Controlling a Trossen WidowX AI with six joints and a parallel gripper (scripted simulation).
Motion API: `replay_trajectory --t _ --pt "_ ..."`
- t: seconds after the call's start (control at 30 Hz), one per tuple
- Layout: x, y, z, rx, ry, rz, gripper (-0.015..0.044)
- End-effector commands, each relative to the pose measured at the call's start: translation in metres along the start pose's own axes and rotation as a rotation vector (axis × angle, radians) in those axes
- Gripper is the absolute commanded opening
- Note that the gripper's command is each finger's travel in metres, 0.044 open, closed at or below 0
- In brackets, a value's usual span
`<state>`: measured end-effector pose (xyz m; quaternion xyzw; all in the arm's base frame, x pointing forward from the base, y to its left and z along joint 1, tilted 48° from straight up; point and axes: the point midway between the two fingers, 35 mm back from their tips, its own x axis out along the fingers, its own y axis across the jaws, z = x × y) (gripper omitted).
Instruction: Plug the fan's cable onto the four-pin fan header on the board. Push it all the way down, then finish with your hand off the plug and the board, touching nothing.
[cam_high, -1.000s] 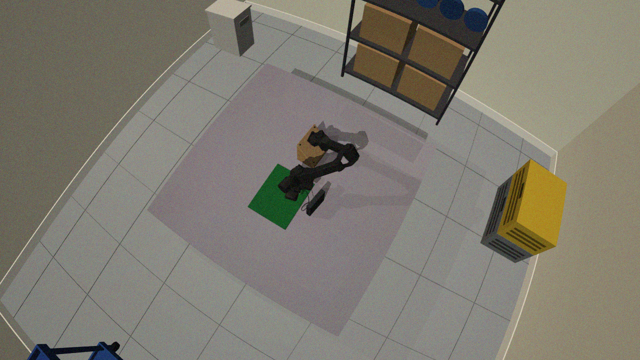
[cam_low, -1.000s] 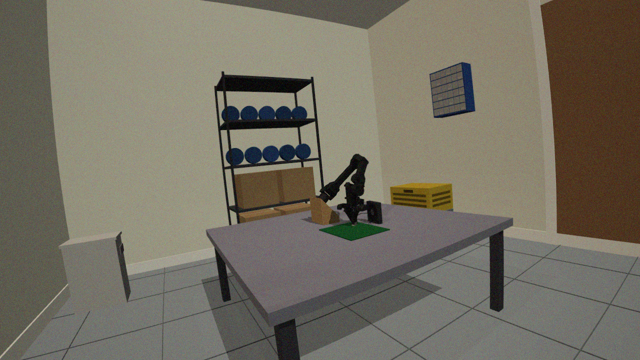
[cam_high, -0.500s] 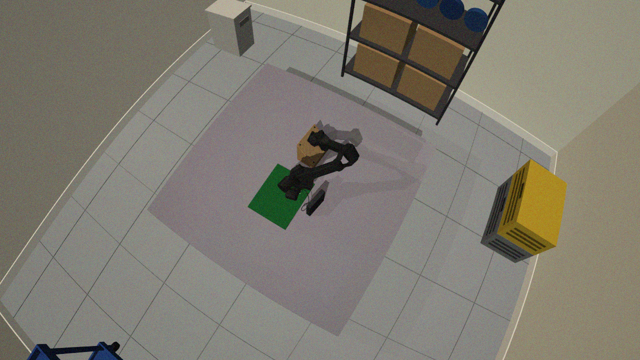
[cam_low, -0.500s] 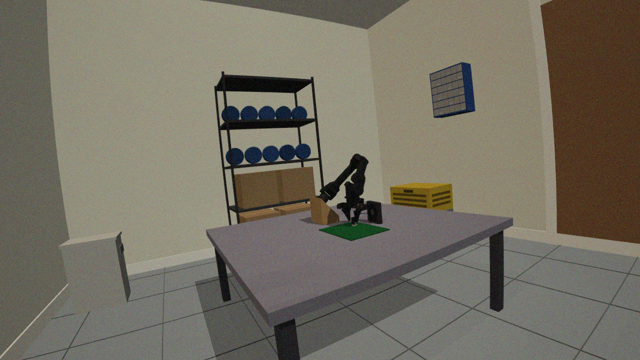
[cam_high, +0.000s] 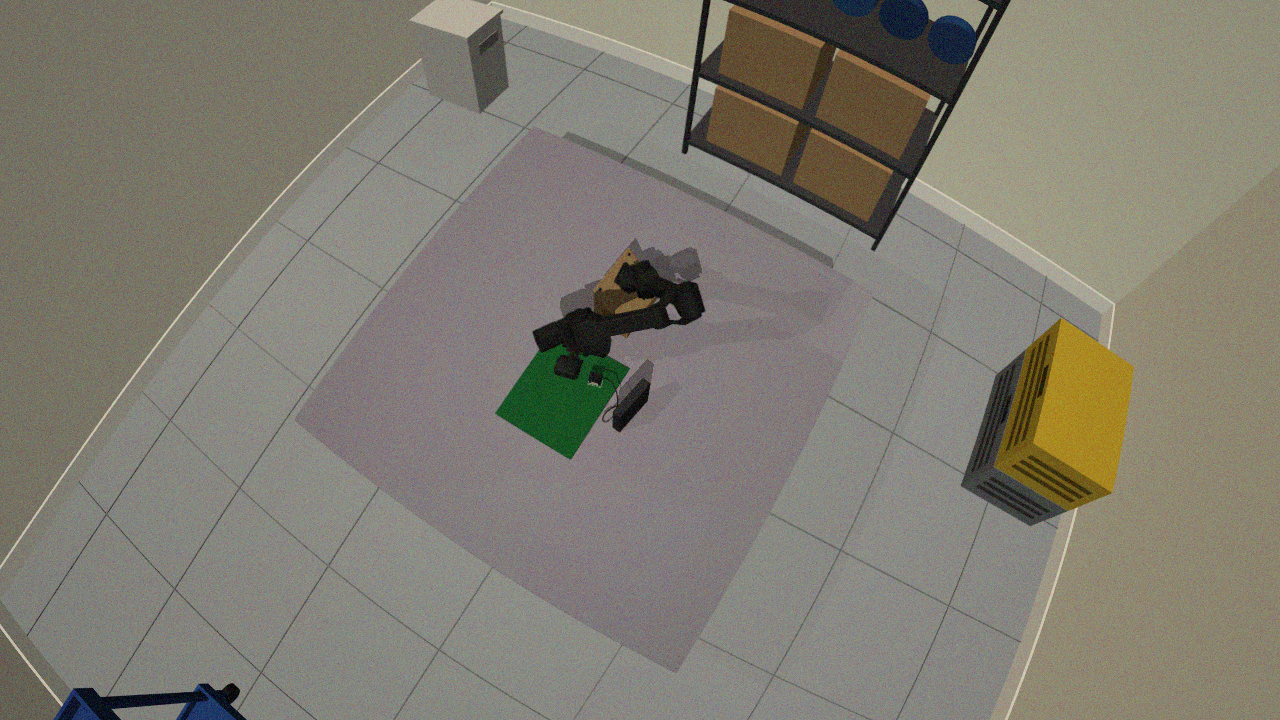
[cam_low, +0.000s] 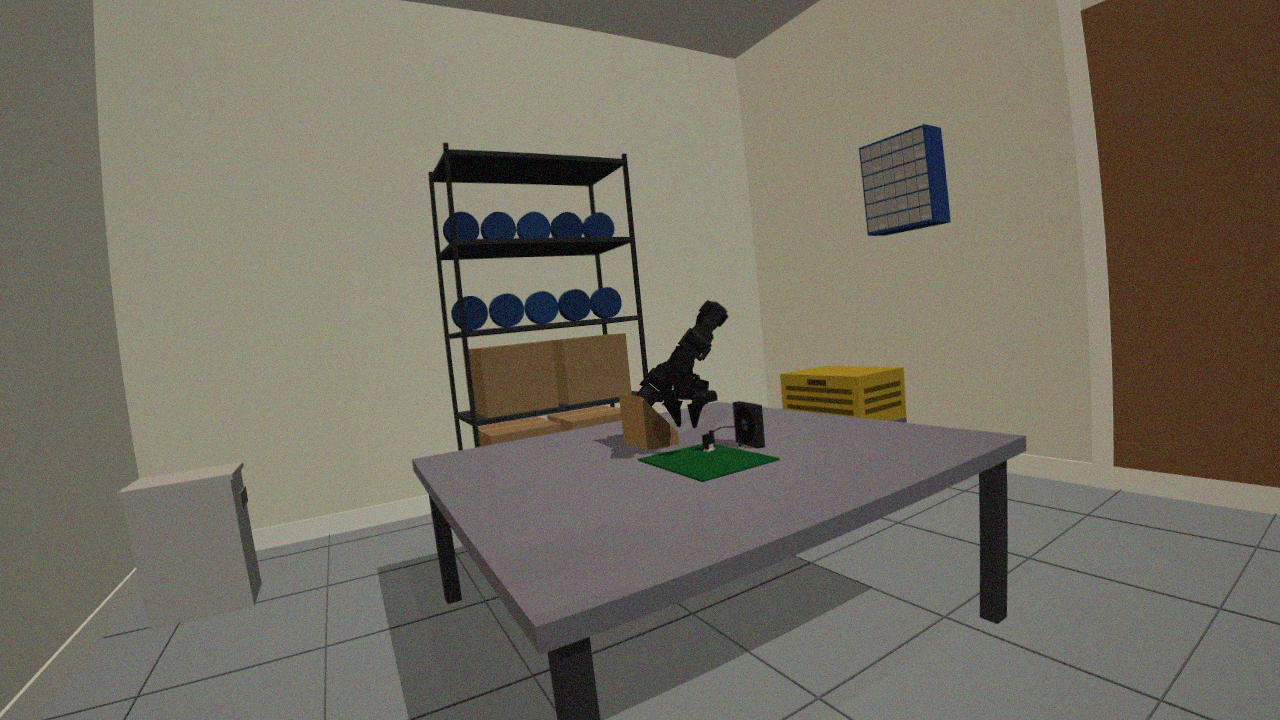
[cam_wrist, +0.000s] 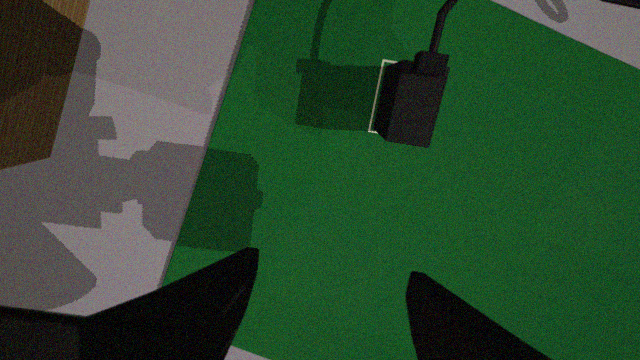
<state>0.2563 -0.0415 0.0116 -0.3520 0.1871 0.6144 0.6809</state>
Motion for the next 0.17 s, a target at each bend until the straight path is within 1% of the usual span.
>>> replay_trajectory --t 0.0,0.13 --pt "0.002 0.0402 -0.0391 0.021 -0.011 0.005 0.026" --pt "0.0027 0.0484 -0.0457 0.02 -0.015 0.005 0.026"
